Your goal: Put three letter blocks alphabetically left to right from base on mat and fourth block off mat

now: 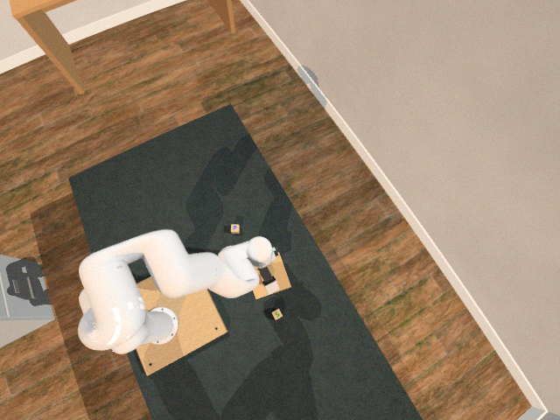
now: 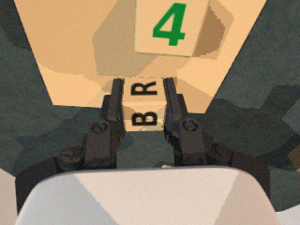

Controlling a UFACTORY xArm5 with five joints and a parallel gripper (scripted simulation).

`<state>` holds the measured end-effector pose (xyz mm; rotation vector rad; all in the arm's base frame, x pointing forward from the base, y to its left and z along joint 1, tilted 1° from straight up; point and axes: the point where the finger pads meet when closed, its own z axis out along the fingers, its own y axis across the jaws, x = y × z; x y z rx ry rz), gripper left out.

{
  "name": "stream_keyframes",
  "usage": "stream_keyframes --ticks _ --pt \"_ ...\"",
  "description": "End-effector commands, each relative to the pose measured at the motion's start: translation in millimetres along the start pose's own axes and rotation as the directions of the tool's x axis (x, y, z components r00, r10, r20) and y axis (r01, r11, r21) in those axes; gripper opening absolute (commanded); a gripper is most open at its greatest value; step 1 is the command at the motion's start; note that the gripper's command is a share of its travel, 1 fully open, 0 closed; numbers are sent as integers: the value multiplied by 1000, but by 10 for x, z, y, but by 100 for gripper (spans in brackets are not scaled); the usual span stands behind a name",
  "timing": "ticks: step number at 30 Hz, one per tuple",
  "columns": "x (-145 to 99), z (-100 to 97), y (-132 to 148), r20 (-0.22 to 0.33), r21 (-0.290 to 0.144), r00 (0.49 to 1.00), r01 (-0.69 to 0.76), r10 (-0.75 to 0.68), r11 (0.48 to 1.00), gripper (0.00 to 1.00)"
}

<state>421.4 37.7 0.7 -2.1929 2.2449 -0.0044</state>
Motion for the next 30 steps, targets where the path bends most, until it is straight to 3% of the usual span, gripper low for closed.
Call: stream_keyframes --ticks 1,10,14,18,30 --pt "-2 -11 -13 0 3 1000 0 0 1000 27" --pt "-2 -11 -13 0 3 1000 0 0 1000 39" --pt "-2 -11 -13 0 3 1000 0 0 1000 39" --pt "-2 -11 -13 0 3 1000 0 0 1000 47" --pt "-2 -13 -13 0 3 1000 0 0 1000 47"
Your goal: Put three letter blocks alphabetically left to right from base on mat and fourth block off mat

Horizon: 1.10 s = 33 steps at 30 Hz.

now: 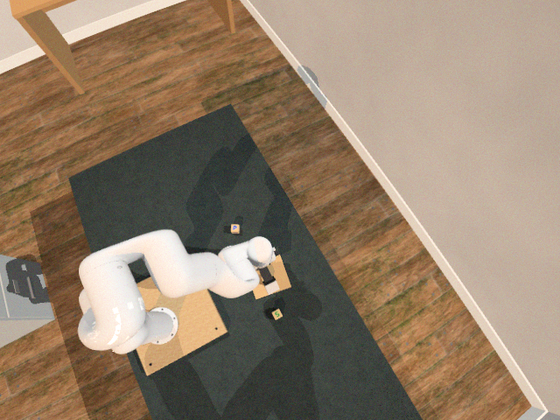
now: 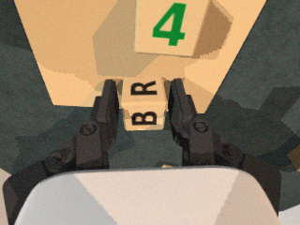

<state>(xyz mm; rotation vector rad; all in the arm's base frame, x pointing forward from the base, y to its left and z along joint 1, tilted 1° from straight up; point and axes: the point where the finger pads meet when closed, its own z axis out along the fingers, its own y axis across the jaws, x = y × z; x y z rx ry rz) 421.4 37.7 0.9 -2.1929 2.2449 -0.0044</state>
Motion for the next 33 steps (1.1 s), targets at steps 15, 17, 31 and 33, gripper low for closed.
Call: stream_keyframes --ticks 15,17,31,33 --pt "-6 -572 -11 0 4 1000 0 0 1000 47" --pt "-6 -572 -11 0 4 1000 0 0 1000 47" --pt "-10 -904 -9 0 4 1000 0 0 1000 100" --pt "-10 -904 -9 0 4 1000 0 0 1000 100"
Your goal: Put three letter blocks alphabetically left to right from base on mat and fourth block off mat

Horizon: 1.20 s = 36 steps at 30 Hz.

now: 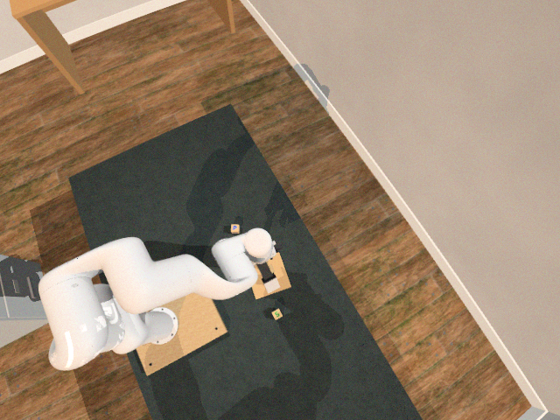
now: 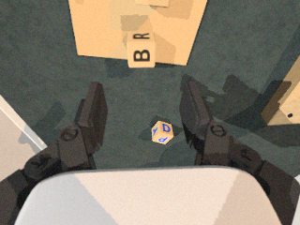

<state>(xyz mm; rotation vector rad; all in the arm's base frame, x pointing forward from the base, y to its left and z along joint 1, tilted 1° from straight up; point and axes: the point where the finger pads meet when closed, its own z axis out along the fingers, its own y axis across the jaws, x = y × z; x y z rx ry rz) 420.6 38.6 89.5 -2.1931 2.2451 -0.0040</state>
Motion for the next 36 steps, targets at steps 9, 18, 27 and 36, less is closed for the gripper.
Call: stream_keyframes --ticks 9,18,27,36 --pt "-2 -18 -13 0 4 1000 0 0 1000 100" --pt "-2 -18 -13 0 4 1000 0 0 1000 100" --pt "56 -15 -6 1 4 989 -146 146 989 100" --pt "156 -10 9 2 4 919 -395 395 919 100"
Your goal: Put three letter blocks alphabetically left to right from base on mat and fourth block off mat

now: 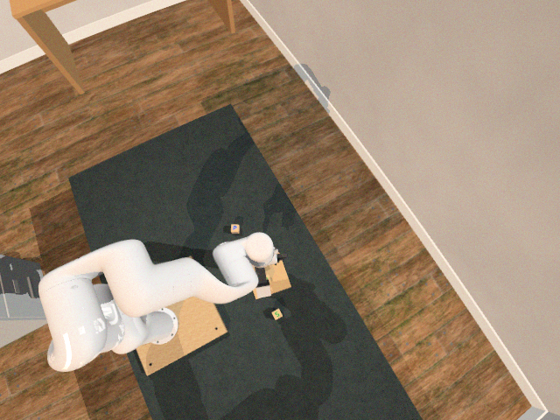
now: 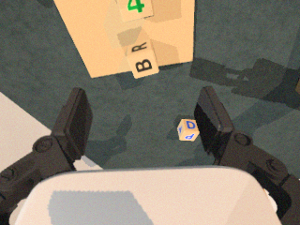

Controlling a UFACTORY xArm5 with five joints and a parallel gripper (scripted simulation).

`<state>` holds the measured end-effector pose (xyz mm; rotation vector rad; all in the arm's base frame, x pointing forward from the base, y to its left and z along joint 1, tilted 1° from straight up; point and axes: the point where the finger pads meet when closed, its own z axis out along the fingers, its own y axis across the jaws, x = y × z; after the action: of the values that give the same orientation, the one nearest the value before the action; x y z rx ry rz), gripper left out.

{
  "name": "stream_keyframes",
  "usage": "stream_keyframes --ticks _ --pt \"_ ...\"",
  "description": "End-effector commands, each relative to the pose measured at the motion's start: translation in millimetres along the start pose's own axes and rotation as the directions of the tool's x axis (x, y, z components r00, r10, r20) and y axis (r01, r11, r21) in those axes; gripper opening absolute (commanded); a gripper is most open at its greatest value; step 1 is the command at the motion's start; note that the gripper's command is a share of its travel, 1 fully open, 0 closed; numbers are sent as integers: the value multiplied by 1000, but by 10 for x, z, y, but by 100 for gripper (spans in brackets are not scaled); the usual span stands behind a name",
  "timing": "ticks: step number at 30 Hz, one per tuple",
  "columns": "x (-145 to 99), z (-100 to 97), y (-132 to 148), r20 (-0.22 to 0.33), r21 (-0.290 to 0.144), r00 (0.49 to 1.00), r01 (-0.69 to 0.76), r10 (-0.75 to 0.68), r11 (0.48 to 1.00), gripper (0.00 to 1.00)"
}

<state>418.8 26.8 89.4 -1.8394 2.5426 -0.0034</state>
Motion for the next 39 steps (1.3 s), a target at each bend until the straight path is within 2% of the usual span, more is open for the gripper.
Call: stream_keyframes --ticks 1,7,14,16,17,23,31,33,34,35,39 --pt "46 -10 -19 2 4 990 -139 139 990 100" --pt "112 -7 -28 3 4 953 -304 304 953 100" --pt "192 -3 -36 3 3 869 -494 494 869 100" --pt "192 -3 -36 3 3 869 -494 494 869 100" --pt "225 -1 -39 4 3 823 -567 567 823 100" --pt "287 2 -45 4 3 722 -692 692 722 100" --pt "379 7 -50 5 2 538 -843 843 538 100" --pt "379 7 -50 5 2 538 -843 843 538 100" --pt "404 9 -51 5 2 481 -877 877 481 100" --pt "420 10 -52 5 1 445 -895 895 445 100" --pt "461 12 -54 6 1 346 -938 938 346 100"
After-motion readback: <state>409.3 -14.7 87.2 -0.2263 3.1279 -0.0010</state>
